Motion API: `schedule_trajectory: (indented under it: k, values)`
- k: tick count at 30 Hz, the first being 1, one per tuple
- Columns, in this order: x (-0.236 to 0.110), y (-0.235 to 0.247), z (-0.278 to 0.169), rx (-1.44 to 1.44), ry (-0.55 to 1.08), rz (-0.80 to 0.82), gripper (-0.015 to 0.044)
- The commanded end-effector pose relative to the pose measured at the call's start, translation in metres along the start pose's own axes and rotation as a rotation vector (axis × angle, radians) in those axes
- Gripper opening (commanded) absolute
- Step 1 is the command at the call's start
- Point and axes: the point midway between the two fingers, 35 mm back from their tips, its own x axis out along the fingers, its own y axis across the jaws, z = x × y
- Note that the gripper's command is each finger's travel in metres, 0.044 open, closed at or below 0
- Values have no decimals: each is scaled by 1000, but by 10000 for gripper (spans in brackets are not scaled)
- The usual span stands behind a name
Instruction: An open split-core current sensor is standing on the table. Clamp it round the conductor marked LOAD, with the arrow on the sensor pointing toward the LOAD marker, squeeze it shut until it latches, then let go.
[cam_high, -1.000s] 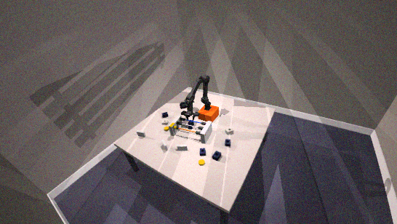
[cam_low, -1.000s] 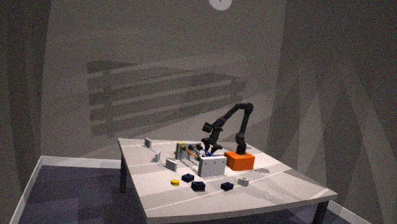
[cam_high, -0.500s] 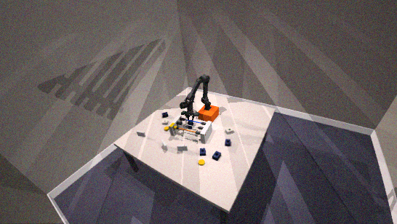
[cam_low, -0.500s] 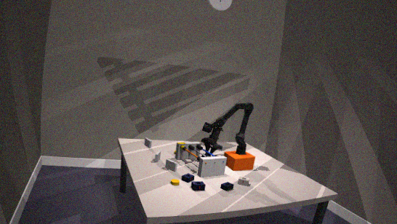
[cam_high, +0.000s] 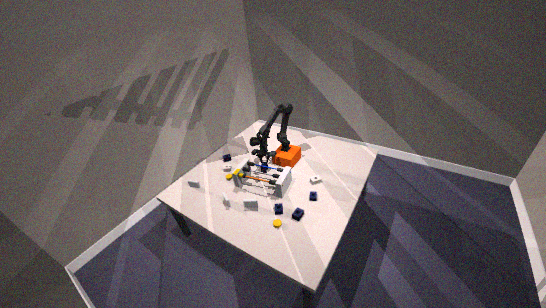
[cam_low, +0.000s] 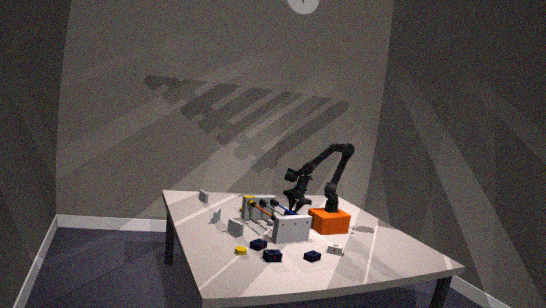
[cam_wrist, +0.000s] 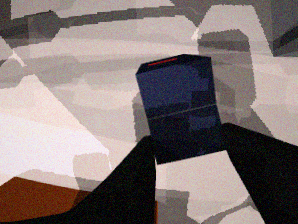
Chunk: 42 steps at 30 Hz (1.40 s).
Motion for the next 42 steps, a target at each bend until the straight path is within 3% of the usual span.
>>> schedule_trajectory:
  k: [1, 2, 15, 18, 23, 29, 42]
  values:
    - [-3, 2, -6, -6, -9, -1, 0]
    - [-2, 2, -6, -6, -9, -1, 0]
    - [-1, 1, -3, 0, -1, 0, 328]
    - [-3, 0, -3, -1, -1, 0, 328]
    - [-55, 1, -7, -6, -7, -1, 328]
    - [-57, 2, -7, 8, -5, -1, 320]
    - [-54, 1, 17, 1033, 156, -71, 320]
